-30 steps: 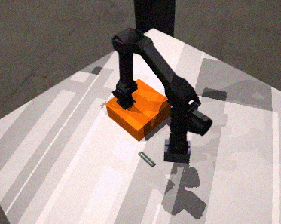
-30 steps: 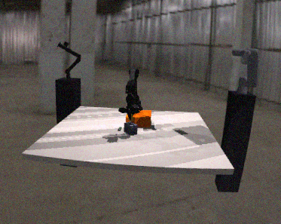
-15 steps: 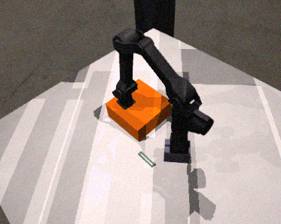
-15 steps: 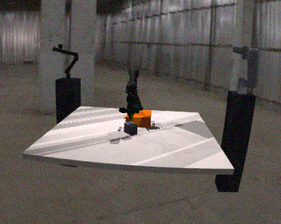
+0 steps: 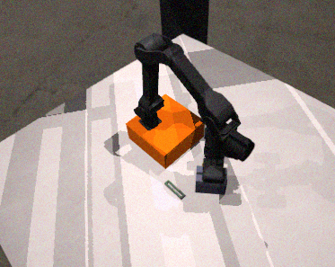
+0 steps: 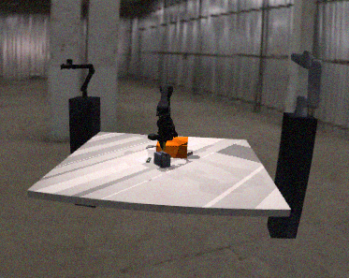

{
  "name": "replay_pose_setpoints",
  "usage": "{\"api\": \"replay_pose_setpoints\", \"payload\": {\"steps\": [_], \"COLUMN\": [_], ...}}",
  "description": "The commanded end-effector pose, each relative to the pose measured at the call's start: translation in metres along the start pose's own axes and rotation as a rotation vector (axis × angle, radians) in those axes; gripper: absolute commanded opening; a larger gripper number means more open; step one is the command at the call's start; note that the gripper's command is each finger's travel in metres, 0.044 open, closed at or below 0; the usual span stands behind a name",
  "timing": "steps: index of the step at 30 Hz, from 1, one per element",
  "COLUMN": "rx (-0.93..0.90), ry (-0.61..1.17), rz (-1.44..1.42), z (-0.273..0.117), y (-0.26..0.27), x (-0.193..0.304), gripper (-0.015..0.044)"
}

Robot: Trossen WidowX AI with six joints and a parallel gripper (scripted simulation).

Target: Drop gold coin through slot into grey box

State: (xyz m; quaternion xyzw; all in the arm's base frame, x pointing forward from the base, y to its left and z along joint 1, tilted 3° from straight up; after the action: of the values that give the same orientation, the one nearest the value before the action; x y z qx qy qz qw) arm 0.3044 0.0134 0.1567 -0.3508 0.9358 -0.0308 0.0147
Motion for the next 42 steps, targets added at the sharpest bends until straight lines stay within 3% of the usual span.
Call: {"api": "replay_pose_setpoints", "payload": {"steps": [1, 25, 31, 40, 42], "rx": [0.001, 0.001, 0.0, 0.0, 0.0], "ry": [-0.002, -0.002, 0.0, 0.0, 0.0], "rz": [-0.001, -0.003, 0.0, 0.0, 0.0], "z": [0.002, 0.018, 0.016, 0.016, 0.012], "y": [0.0, -0.001, -0.001, -0.001, -0.001], "x": [0.0, -0.001, -0.001, -0.001, -0.001], "gripper": [0.0, 0.0, 0.0157, 0.0161, 0.0213]}}
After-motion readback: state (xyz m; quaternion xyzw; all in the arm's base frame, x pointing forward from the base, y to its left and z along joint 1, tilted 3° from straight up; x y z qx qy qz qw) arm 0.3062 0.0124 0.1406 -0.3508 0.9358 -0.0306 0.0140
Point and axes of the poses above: the point midway between the two fingers, 35 mm back from their tips, its own z axis out along the fingers, its own y axis across the jaws, x = y × z, the point moved 9 cm from there along -z, back along the fingers, and after that the axes turned 1 degree about z, right-handed, at the moved point
